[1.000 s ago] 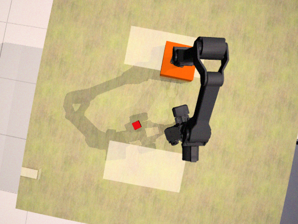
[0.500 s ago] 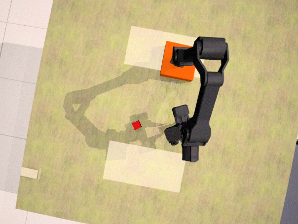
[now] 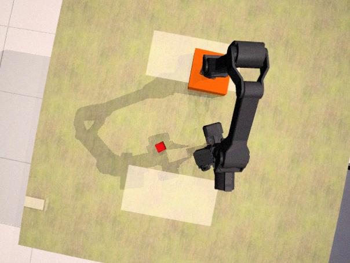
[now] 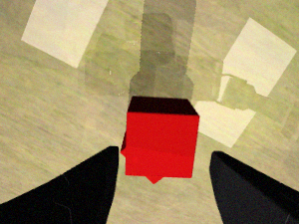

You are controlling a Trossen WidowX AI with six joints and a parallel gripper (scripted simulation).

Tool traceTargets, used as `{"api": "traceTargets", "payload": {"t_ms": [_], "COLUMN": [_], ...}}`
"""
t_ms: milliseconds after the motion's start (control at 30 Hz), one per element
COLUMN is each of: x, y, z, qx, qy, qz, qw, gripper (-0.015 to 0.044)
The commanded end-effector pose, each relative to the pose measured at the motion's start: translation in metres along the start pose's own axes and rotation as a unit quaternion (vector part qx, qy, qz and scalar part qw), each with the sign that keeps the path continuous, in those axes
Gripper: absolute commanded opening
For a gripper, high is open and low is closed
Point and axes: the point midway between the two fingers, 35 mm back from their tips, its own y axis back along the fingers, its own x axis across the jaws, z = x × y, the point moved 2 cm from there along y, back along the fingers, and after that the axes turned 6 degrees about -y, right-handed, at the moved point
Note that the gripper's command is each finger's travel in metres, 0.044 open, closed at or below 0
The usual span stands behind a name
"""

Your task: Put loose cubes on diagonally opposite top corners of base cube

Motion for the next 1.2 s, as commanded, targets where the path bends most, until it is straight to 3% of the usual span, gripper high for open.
{"api": "traceTargets", "payload": {"t_ms": [0, 400, 467, 800, 1167], "x": [0.001, 0.001, 0.001, 0.002, -0.031], "y": [0.008, 0.017, 0.016, 0.035, 0.055], "z": [0.000, 0.000, 0.006, 0.095, 0.194], "qx": [-0.001, -0.001, -0.001, -0.006, -0.008], "qy": [0.002, 0.002, 0.003, 0.044, 0.089], "qz": [0.004, 0.004, 0.002, 0.001, 0.000], "qw": [1.000, 1.000, 1.000, 0.999, 0.996], "gripper": [0.0205, 0.0205, 0.0258, 0.0265, 0.0265]}}
